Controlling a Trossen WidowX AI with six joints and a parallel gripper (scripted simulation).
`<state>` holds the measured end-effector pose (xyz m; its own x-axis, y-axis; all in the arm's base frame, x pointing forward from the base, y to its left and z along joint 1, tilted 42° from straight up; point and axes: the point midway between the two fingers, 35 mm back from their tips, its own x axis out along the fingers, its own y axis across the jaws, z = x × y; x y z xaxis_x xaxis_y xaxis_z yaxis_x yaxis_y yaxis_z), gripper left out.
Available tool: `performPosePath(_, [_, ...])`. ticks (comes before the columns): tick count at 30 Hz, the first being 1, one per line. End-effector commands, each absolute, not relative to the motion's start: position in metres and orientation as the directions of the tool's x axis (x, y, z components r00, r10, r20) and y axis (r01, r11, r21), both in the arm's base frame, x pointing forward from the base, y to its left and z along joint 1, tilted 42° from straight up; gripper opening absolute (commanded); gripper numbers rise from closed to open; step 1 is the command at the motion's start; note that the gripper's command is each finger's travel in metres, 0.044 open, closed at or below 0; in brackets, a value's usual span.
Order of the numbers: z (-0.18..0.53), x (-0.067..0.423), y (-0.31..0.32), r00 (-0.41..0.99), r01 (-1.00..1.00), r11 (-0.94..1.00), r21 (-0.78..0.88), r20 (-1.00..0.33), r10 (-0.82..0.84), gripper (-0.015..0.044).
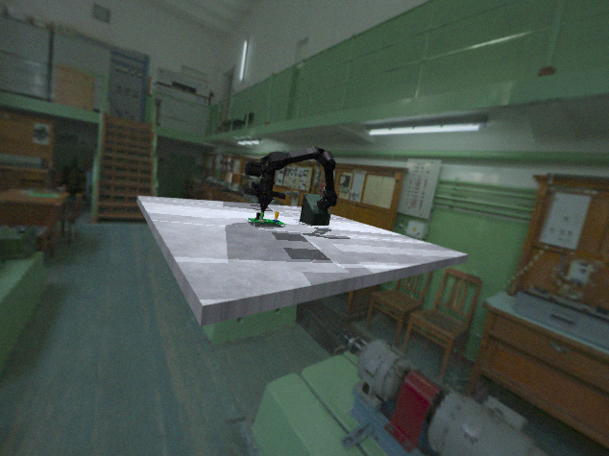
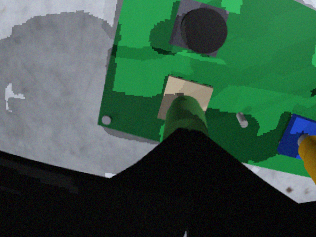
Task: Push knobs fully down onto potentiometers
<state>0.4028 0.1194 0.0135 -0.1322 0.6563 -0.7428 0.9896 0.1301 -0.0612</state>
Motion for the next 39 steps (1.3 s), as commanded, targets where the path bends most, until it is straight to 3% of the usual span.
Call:
performPosePath(1, [0.0062,0.4024,0.1306,-0.142,0.987,0.15,-0.057,-0.742,0.656,0.0])
performPosePath(39, [0.0024,0.4016,0.134,-0.142,0.987,0.15,-0.057,-0.741,0.656,0.0])
